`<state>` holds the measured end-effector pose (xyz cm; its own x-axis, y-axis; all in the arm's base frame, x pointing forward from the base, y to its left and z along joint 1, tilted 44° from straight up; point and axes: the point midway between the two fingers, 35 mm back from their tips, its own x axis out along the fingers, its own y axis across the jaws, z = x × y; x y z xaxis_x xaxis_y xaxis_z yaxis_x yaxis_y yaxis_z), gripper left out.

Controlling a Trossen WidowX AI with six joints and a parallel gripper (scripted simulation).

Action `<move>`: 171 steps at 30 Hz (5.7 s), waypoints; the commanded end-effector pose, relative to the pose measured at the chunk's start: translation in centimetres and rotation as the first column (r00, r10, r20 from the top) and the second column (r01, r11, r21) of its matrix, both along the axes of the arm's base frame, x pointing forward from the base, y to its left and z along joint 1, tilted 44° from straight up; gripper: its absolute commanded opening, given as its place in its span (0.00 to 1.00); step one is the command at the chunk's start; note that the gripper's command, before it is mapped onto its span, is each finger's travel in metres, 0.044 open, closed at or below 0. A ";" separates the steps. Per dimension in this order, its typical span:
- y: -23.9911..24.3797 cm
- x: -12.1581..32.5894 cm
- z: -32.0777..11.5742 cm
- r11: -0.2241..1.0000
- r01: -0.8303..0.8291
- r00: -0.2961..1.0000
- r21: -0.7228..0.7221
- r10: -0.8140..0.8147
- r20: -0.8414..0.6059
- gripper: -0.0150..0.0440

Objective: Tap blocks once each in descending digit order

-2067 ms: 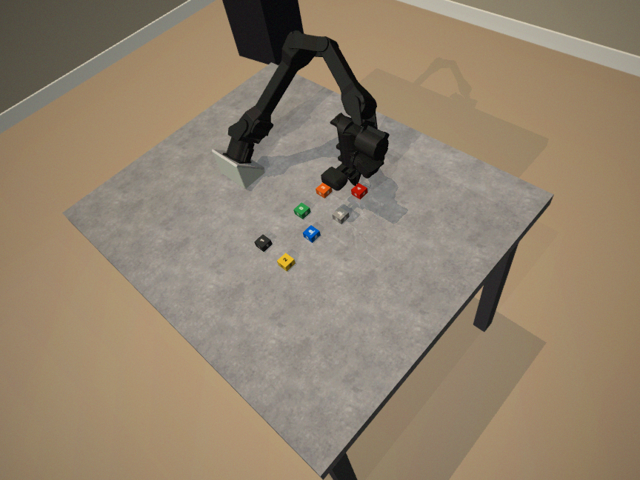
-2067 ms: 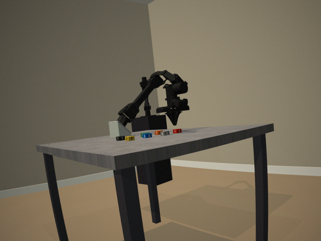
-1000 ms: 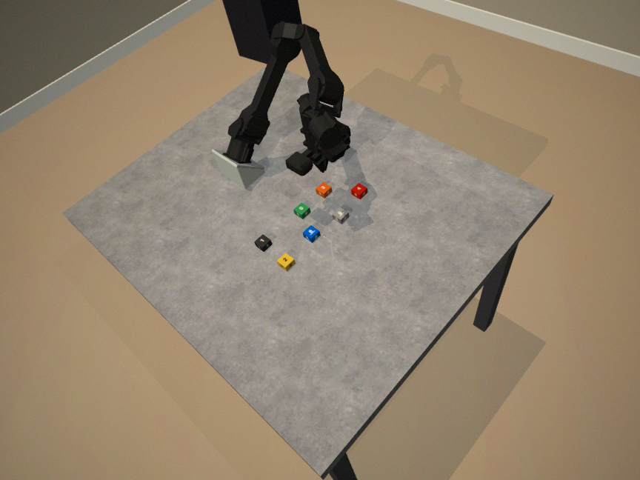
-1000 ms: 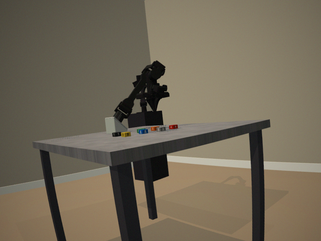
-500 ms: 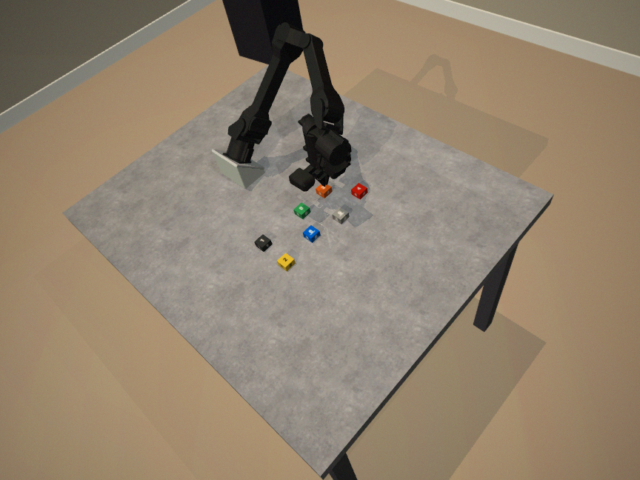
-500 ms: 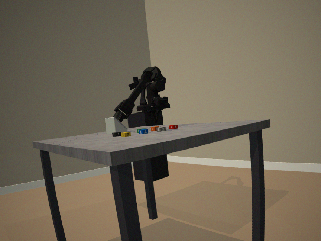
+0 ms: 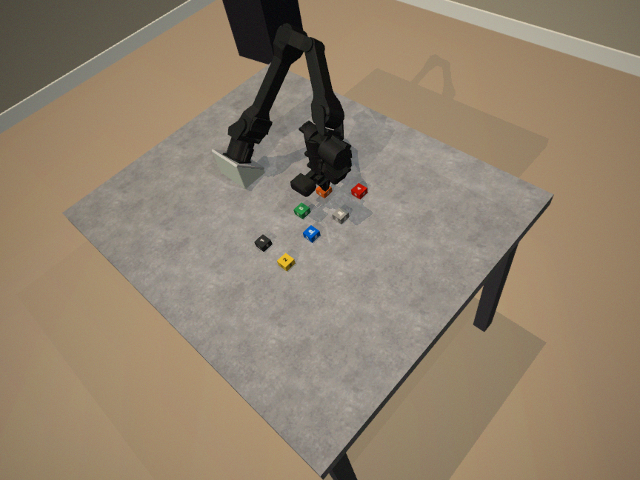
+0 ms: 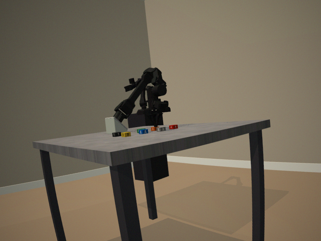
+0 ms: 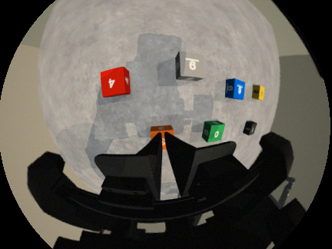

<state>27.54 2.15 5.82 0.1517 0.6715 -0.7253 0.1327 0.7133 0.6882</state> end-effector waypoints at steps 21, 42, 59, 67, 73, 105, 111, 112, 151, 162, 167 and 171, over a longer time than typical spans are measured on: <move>-7.3 -1.7 7.7 1.000 0.002 1.000 0.002 -0.002 -0.008 0.29; -26.5 2.6 -8.6 1.000 0.002 1.000 -0.014 -0.003 -0.003 0.29; -21.3 3.9 -14.7 1.000 0.002 1.000 -0.011 -0.002 0.000 0.29; -20.8 4.0 -15.3 1.000 0.002 1.000 -0.011 -0.002 0.000 0.29; -20.2 4.1 -16.0 1.000 0.002 1.000 -0.011 -0.002 0.000 0.29; -26.7 2.6 -8.8 1.000 0.002 1.000 -0.014 -0.002 -0.002 0.29; -26.2 -0.7 -8.6 1.000 0.003 1.000 -0.016 -0.003 -0.005 0.29; -25.9 -1.6 -8.6 1.000 0.003 1.000 -0.016 -0.003 -0.006 0.29; -16.7 -5.1 -16.2 1.000 0.002 1.000 -0.010 -0.002 -0.006 0.29; -18.2 -5.4 -14.5 1.000 0.002 1.000 -0.011 -0.002 -0.006 0.29; -18.7 -5.5 -14.1 1.000 0.002 1.000 -0.011 -0.002 -0.007 0.29; -22.4 -6.2 -10.2 1.000 0.003 1.000 -0.013 -0.003 -0.008 0.29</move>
<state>21.75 -17.35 -7.05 0.1342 0.6783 -0.7224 0.1461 0.7075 0.6915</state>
